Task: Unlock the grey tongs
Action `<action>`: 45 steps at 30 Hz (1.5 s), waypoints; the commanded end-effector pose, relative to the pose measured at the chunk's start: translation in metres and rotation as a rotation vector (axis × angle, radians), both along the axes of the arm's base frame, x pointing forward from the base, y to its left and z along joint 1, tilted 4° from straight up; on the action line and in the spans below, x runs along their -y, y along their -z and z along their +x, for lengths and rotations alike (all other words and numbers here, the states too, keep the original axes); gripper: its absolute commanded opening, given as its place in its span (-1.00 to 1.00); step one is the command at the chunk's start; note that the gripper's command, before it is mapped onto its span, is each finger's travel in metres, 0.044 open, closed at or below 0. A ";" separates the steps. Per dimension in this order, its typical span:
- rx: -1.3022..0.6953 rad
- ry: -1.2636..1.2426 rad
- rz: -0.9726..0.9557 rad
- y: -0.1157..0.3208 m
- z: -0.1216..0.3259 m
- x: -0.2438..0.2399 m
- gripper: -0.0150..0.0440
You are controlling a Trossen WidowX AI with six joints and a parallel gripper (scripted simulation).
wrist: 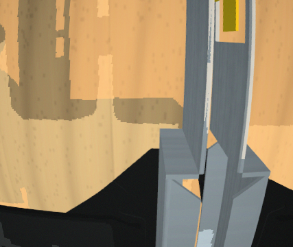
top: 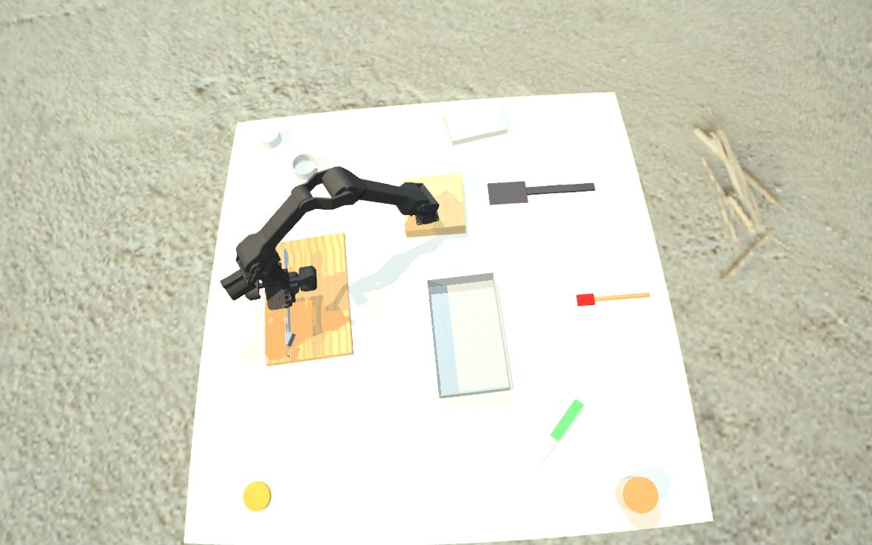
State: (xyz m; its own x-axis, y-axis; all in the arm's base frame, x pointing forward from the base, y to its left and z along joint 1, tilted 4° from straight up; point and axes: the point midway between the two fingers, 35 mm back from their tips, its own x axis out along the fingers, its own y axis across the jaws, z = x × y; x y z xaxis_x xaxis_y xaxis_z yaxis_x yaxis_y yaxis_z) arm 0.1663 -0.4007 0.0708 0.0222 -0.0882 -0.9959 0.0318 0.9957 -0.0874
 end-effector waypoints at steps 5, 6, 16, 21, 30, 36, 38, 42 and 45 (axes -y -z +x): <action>0.000 0.000 0.000 0.000 0.000 0.000 0.07; 0.000 0.000 0.000 0.000 0.000 0.000 0.16; 0.000 0.000 0.000 0.000 0.000 0.000 1.00; 0.000 0.000 0.000 -0.004 0.003 -0.011 1.00; 0.000 0.004 0.003 -0.020 0.010 -0.109 1.00; 0.000 0.005 0.004 -0.019 0.005 -0.151 1.00; 0.001 0.005 0.004 -0.021 0.005 -0.151 1.00; 0.003 -0.003 0.007 -0.047 0.005 -0.151 1.00; 0.004 -0.008 0.010 -0.067 0.004 -0.152 1.00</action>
